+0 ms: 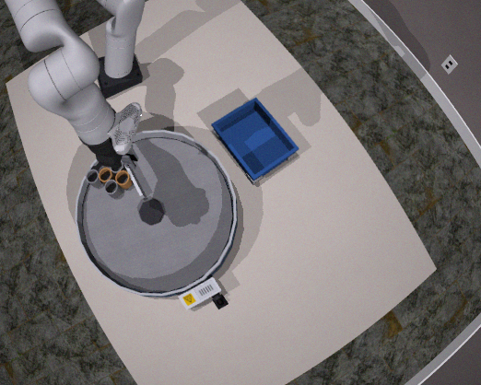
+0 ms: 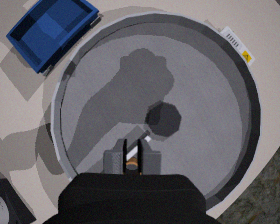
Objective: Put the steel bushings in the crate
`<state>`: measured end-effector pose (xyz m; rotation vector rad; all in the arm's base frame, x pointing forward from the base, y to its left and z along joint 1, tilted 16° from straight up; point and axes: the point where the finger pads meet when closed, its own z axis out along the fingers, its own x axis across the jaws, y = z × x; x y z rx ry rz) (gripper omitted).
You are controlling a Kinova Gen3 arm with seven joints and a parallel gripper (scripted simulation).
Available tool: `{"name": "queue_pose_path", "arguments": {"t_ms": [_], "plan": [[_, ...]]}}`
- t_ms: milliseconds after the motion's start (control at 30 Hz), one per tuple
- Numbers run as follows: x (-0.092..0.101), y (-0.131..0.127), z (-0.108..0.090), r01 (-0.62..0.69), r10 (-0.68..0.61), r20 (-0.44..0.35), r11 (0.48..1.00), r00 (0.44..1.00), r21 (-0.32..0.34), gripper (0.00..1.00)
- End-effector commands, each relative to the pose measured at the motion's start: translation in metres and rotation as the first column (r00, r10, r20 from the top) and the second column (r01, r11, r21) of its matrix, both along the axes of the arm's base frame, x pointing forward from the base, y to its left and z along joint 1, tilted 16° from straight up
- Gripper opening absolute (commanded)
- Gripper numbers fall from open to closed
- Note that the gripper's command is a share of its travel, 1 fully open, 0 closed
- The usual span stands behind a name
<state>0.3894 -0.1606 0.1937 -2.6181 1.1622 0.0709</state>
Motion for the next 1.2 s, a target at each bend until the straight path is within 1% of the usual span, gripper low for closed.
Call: {"name": "queue_pose_path", "arguments": {"t_ms": [0,367,533,933,967,1100,1167], "plan": [[0.007,0.012,0.026,0.003,-0.003,0.003,1.000,1.000,-0.009,0.34],[0.007,0.012,0.026,0.003,-0.003,0.003,1.000,1.000,-0.009,0.34],[0.018,0.035,0.073,-0.003,0.003,0.009,1.000,1.000,-0.015,0.34],[0.018,0.035,0.073,-0.003,0.003,0.009,1.000,1.000,-0.015,0.34],[0.021,0.037,0.081,-0.009,0.009,0.016,1.000,1.000,-0.020,0.34],[0.028,0.059,0.120,-0.009,0.009,0.016,1.000,1.000,-0.020,0.34],[0.028,0.059,0.120,-0.009,0.009,0.016,1.000,1.000,-0.020,0.34]]}}
